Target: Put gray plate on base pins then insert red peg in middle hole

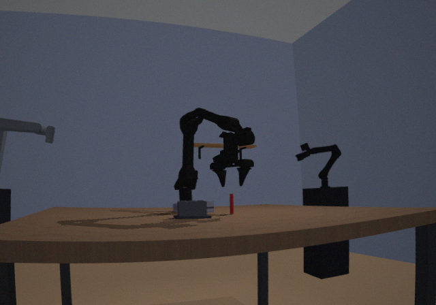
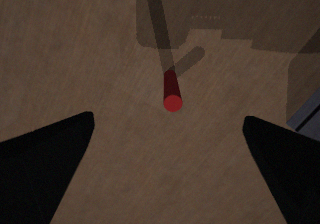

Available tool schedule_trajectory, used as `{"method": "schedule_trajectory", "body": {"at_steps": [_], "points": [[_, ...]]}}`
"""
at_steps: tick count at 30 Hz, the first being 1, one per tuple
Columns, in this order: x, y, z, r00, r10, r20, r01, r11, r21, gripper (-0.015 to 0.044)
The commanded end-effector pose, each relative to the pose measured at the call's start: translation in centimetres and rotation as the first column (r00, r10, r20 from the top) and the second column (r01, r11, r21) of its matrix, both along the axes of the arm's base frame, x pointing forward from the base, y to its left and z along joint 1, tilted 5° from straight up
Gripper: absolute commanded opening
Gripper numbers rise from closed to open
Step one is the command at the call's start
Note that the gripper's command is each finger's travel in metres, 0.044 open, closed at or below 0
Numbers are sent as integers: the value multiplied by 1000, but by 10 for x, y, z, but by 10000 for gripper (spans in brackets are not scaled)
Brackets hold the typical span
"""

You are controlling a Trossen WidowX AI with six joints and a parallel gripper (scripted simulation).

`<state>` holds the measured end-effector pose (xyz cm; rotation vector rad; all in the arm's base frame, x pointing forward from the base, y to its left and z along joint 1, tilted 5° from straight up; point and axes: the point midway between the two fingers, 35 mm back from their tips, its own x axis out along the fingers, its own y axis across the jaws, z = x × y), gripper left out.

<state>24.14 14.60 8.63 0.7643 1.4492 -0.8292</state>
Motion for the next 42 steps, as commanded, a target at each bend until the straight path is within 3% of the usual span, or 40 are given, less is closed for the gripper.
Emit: {"method": "schedule_trajectory", "body": {"at_steps": [1, 40, 42], "points": [[-3, 0, -14, 1000, -2, -8, 2, 1000, -1, 440], [-7, -2, -69, 1000, -2, -9, 2, 1000, -1, 440], [-7, -2, -69, 1000, -2, -9, 2, 1000, -1, 387]]}}
